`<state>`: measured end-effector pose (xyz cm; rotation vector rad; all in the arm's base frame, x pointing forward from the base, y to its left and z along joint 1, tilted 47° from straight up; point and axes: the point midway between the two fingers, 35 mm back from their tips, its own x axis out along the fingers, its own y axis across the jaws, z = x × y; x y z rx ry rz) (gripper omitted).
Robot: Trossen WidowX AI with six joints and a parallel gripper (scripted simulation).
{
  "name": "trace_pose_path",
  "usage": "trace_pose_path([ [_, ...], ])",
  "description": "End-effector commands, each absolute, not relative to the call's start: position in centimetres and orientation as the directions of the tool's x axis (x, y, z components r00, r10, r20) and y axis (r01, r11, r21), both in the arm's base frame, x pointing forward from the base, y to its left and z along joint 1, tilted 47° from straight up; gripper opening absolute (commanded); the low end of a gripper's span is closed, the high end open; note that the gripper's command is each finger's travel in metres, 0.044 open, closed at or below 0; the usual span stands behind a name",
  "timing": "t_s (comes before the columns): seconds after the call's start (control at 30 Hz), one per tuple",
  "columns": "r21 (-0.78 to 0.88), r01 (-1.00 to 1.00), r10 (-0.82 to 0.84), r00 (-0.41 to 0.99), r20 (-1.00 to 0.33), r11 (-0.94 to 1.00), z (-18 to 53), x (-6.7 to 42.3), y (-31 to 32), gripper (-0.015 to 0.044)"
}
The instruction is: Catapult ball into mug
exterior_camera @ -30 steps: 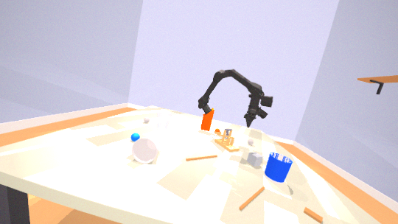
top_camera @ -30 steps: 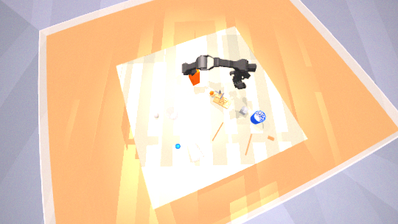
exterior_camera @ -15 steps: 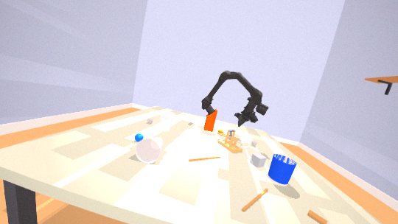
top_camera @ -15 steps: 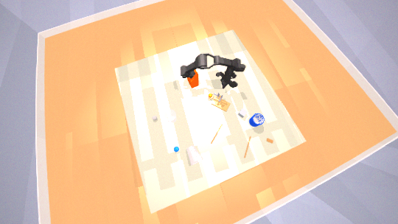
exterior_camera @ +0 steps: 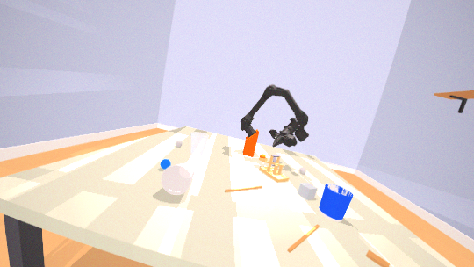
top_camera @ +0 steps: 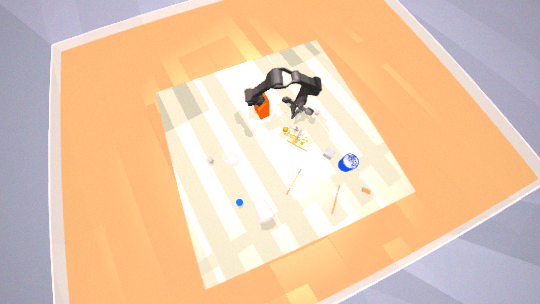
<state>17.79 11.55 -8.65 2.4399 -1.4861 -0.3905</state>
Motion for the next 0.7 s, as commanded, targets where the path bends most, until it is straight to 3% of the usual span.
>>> trace_pose_path([
  [0.0, 0.391, -0.806, -0.887, 0.456, -0.069, -0.445, -8.2, 17.6, 11.4, 0.0000],
  [0.67, 0.391, -0.806, -0.887, 0.456, -0.069, -0.445, -10.1, 18.1, 9.7, 0.0000],
])
